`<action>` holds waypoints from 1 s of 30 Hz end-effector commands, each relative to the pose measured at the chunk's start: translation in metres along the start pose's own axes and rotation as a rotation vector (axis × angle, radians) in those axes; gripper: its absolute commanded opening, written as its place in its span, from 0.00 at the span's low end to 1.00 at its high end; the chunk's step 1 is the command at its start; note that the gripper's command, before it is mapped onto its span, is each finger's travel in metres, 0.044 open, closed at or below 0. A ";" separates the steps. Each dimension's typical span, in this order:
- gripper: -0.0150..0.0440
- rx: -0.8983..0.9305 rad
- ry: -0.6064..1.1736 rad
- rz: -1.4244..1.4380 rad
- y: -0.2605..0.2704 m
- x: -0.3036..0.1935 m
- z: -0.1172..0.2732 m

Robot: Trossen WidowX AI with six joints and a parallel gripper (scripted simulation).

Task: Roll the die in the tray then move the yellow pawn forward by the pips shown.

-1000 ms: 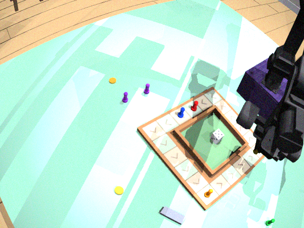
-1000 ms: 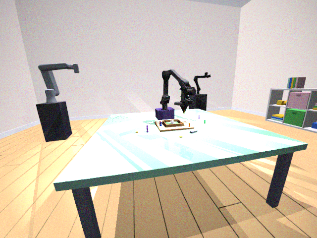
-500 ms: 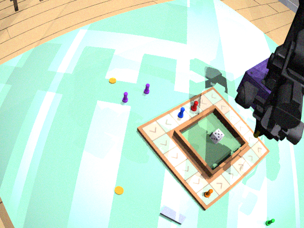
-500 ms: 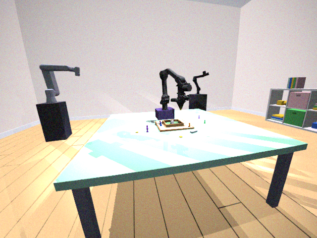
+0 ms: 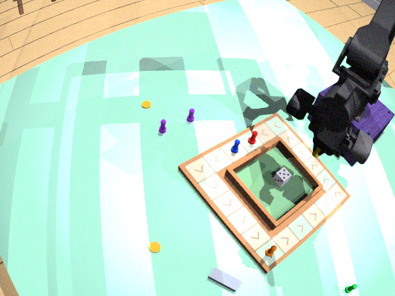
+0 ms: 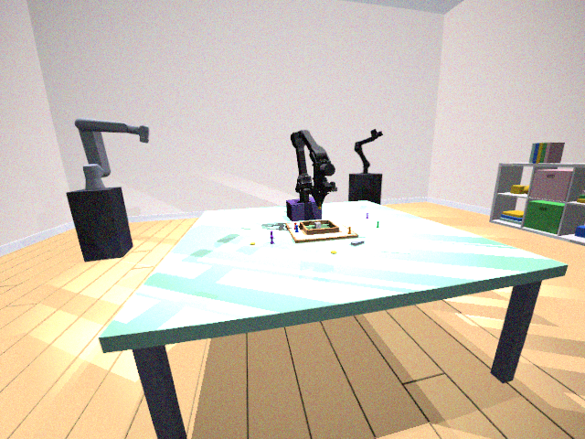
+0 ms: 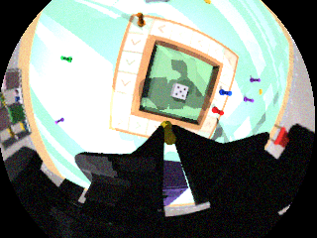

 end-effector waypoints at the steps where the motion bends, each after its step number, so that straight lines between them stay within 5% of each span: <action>1: 0.25 -0.003 0.010 0.005 -0.009 -0.018 -0.011; 13: 0.25 -0.007 0.016 0.005 -0.027 -0.064 -0.037; 30: 0.25 -0.007 0.016 0.005 -0.027 -0.066 -0.073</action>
Point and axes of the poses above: the point midway between the two fingers, 35 mm back from their tips, its own z axis back along the fingers, its own y axis across the jaws, x = y × z, the point moved 8 cm from there along z, back along the fingers, and after that the axes turned 1 degree about z, right-handed, at the moved point
